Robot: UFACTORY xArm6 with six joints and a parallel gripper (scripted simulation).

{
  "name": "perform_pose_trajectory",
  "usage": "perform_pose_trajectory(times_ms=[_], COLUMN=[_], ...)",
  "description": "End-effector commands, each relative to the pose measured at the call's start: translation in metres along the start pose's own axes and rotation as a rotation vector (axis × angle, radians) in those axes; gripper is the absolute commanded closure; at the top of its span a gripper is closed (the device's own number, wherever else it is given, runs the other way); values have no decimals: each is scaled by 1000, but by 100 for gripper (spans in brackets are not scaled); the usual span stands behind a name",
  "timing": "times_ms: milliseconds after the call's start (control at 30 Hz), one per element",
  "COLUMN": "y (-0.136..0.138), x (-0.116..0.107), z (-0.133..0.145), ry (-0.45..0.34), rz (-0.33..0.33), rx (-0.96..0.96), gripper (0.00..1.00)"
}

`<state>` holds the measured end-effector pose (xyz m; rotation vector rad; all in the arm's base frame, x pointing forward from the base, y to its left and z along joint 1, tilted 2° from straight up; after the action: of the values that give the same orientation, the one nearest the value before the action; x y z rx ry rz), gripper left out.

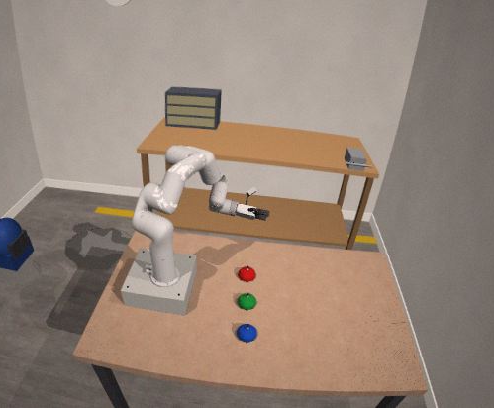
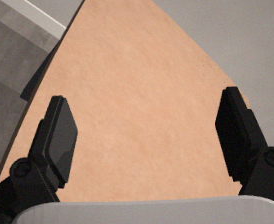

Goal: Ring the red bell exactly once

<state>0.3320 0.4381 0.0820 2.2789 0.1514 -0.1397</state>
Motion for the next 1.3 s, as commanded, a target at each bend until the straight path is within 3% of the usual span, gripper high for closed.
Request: perform_pose_trajectory(times_ms=[0,567,700,800,933,967,1000,1100,1167,1200,1267], y=[1,1,5,16,42,42,50,50,65,65,73], x=[0,0,3,8,15,15,15,15,13,13,11], z=[-2,-2,4,21,60,60,73,73,98,98,111], ry=[2,1,-32,-119,-335,-335,-400,-406,-560,-560,-642], rz=[1,1,6,20,55,55,66,67,94,94,109], rx=[4,4,15,49,147,147,181,184,275,275,329], gripper=[0,0,0,0,0,0,0,0,0,0,0])
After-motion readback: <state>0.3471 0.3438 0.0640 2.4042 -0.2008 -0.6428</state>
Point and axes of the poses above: the point where the finger pads meet when closed, its own x axis out along the fingers, its own y axis across the jaws, z = x × y, the point moved 5 cm from there along -x, back along the fingers, and after that the axes turned 1 degree about -x, right-handed, at the moved point
